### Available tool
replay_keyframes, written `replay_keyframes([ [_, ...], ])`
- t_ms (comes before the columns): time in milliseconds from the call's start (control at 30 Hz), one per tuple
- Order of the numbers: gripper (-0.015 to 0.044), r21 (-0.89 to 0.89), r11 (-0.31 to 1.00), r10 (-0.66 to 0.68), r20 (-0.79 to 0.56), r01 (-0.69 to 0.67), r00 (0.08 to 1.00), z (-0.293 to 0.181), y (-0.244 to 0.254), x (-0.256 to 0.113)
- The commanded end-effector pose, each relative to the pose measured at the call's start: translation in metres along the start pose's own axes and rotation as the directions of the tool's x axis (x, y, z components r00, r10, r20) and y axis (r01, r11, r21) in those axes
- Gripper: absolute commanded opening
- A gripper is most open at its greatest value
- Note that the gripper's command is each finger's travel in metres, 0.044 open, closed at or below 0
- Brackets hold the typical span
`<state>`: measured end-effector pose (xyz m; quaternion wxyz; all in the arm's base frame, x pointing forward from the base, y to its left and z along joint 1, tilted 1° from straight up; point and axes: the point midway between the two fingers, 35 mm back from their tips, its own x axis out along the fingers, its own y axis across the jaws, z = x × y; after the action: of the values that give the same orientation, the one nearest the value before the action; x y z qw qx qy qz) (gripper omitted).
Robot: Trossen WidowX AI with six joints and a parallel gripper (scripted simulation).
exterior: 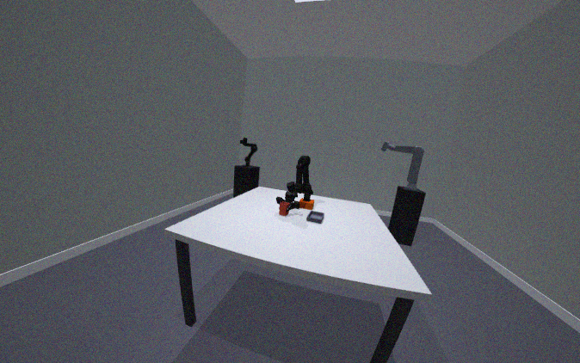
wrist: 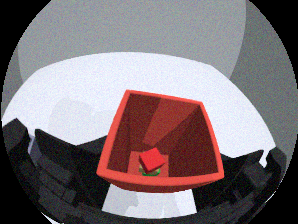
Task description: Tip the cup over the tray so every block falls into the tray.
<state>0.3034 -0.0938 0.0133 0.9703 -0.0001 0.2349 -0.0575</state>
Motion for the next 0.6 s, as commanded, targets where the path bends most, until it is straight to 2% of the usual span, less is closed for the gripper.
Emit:
replay_keyframes([
  [0,0.0000,0.003,1.000,-0.004,0.004,0.004,1.000,0.006,-0.001,-0.002],
  [567,0.0000,0.003,1.000,-0.004,0.005,0.004,1.000,0.031,0.000,-0.016],
])
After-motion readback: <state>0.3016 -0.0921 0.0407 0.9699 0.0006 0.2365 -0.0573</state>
